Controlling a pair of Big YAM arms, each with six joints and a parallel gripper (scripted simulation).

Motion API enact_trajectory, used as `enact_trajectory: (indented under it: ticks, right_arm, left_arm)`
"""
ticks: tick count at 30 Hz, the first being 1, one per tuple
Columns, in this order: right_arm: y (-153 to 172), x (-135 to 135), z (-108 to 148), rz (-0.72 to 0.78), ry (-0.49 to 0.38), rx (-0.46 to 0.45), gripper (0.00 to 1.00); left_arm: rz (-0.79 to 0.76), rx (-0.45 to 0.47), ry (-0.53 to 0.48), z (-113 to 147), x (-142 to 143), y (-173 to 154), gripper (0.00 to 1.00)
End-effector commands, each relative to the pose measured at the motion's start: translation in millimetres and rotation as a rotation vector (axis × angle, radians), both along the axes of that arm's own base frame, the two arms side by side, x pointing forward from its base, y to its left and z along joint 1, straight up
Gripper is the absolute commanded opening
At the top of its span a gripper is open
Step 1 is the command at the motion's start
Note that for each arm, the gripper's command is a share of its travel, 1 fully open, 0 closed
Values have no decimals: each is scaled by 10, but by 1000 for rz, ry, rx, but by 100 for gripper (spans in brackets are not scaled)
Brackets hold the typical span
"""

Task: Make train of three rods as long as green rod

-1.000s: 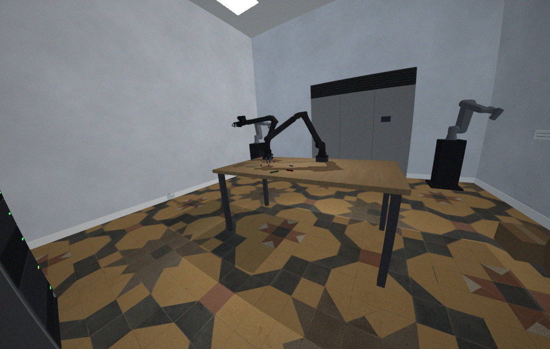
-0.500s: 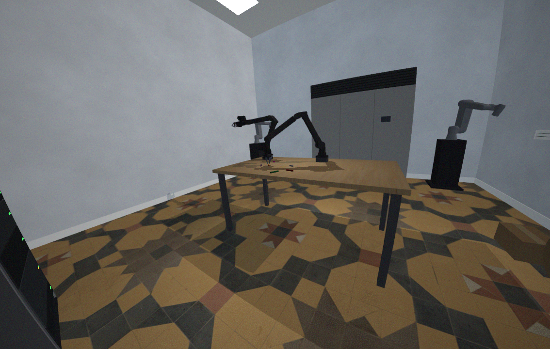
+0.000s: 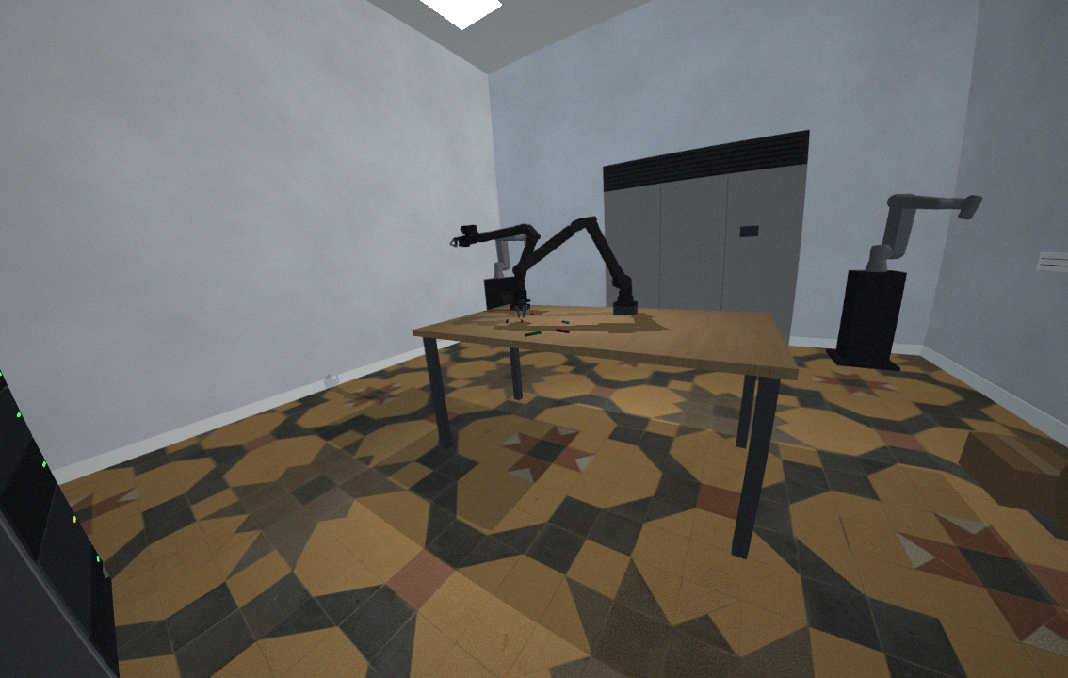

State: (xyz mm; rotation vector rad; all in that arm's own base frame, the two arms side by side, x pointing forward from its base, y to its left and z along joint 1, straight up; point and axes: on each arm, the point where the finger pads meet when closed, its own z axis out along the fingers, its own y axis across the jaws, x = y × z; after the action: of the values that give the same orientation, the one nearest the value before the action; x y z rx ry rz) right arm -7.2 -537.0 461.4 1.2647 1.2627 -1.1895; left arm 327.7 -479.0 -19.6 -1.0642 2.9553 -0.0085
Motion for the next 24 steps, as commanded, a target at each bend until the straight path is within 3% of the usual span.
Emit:
enact_trajectory:
  ticks: [1,24]
  right_arm:
    - [-77,-55,391,-12,-8,-71,100]
    - [-77,-55,391,-12,-8,-71,100]
  left_arm:
    - [4,-11,-9,49,-28,-25,23]
    - [4,-11,-10,49,-2,10,23]
